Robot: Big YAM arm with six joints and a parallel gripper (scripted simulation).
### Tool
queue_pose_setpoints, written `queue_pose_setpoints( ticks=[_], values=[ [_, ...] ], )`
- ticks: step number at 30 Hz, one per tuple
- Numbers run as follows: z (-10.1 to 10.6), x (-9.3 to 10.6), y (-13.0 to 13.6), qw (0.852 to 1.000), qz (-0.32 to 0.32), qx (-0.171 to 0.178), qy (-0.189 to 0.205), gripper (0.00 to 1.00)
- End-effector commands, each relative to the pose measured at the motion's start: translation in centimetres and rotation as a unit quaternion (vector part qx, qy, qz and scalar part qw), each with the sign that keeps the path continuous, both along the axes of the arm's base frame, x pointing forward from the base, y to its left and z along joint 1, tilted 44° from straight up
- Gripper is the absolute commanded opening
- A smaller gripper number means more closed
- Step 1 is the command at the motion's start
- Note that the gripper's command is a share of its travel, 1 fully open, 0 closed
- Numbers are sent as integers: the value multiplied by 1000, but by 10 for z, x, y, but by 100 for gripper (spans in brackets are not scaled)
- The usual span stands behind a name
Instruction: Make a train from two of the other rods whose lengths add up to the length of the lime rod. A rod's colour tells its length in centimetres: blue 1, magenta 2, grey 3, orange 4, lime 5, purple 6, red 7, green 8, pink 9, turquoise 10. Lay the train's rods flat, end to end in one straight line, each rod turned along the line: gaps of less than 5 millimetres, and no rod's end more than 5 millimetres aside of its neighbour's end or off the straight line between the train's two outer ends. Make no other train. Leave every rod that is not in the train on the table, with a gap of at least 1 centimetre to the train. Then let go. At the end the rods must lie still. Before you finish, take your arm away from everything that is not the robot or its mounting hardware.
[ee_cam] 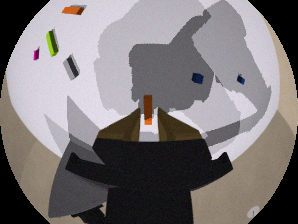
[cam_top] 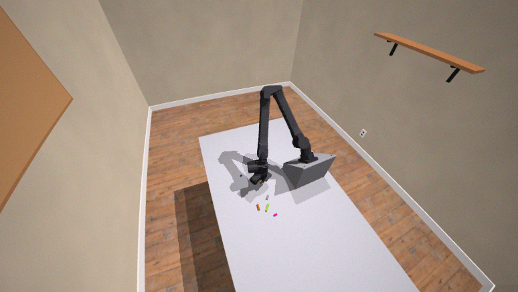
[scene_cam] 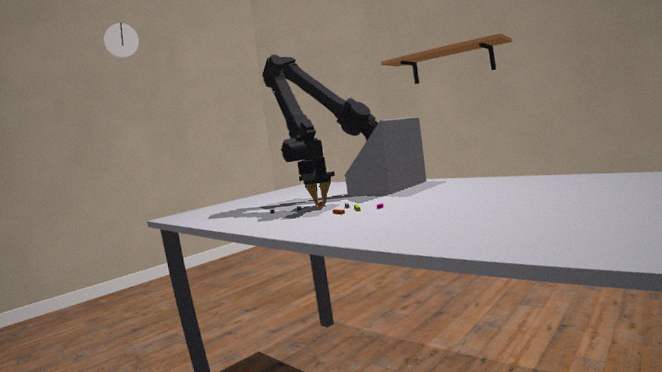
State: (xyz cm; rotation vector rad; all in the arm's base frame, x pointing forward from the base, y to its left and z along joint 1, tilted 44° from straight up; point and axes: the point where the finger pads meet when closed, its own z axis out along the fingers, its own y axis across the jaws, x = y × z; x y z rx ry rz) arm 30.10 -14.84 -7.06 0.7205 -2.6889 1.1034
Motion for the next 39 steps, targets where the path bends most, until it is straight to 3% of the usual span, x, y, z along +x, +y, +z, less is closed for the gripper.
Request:
queue_pose_setpoints(
  ticks=[1, 15, 16, 39],
  values=[
    [-1, 0, -1, 1000, 4, 2, 2, 24],
    [-1, 0, -1, 1000, 4, 2, 2, 24],
    [-1, 0, -1, 1000, 4, 2, 2, 5],
    [-1, 0, -1, 1000, 4, 2, 2, 5]
  ],
)
